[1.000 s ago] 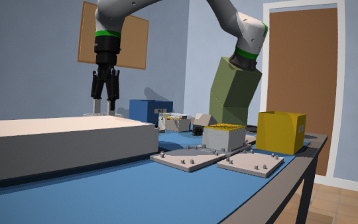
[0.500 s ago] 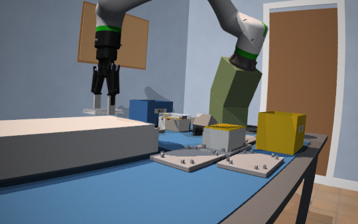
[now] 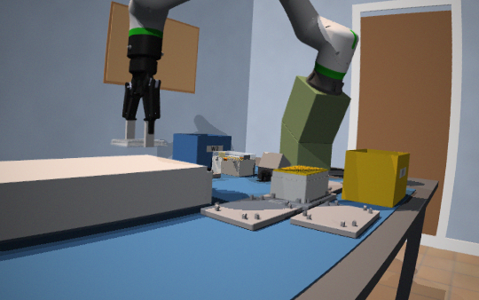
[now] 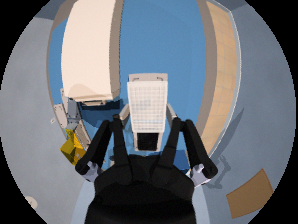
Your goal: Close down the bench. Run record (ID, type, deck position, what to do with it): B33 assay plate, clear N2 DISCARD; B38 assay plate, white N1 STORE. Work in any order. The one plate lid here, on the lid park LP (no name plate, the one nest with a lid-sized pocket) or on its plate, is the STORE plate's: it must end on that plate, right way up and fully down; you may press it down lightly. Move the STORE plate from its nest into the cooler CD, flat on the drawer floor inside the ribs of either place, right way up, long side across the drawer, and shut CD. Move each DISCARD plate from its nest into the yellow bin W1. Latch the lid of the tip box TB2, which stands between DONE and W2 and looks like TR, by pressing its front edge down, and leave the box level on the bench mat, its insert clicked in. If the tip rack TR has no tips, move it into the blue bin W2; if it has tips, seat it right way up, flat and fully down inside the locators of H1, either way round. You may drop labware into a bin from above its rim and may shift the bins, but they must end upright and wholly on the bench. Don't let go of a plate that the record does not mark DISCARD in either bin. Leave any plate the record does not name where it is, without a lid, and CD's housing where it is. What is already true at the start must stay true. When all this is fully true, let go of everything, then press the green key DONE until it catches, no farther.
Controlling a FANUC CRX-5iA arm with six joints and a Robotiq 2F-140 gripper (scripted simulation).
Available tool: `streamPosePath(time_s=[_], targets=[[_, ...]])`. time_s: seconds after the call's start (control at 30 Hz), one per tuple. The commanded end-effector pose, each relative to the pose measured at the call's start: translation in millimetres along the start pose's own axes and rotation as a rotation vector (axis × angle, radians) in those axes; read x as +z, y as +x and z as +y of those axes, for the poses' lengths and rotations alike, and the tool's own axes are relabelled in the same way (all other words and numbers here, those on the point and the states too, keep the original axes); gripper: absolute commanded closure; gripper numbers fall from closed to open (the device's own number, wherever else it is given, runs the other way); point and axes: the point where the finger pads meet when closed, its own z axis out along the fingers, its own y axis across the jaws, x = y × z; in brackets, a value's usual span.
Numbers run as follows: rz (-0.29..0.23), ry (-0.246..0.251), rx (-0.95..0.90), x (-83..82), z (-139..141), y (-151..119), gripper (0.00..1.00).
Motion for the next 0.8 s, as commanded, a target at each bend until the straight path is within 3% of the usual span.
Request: streamPosePath(time_s=[0.0,0.77], targets=[[0.000,0.000,0.000,-4.7,0,0,1.00],[0.000,0.000,0.000,-32.7,0,0,1.00]])
